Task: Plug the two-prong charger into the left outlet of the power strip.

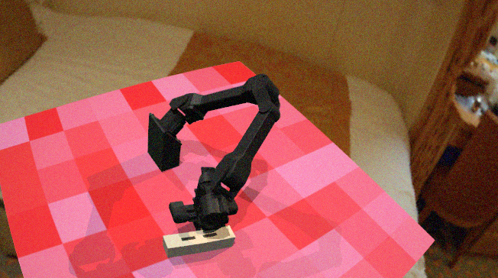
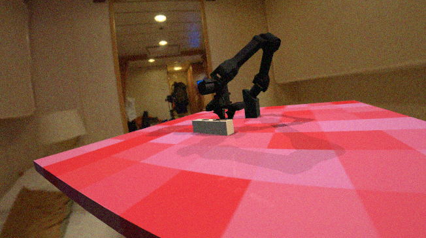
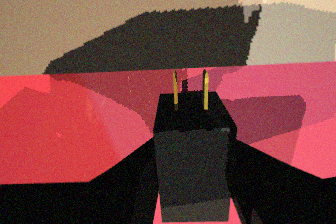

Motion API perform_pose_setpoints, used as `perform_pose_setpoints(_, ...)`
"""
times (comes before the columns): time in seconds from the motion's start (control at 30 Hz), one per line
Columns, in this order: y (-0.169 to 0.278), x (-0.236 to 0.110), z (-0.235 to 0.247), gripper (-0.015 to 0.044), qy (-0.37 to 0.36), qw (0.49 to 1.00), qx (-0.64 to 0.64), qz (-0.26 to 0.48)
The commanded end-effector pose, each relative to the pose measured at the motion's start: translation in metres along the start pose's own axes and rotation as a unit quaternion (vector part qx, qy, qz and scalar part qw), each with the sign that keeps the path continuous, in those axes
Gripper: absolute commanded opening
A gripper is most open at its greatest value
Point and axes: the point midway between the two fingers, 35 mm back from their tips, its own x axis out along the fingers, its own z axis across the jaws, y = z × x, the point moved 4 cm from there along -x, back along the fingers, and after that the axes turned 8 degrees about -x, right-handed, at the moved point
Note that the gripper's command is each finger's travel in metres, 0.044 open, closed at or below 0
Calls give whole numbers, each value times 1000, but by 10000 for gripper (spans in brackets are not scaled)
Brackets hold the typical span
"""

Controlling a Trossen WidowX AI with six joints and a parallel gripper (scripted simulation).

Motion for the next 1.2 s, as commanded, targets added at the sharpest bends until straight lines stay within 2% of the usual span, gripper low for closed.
perform_pose_setpoints(0.0, -2, 0, 0, 0, -1, 1000, 3, -1)
perform_pose_setpoints(1.17, -7, -1, -1, 0, -1, 1000, 3, -1)
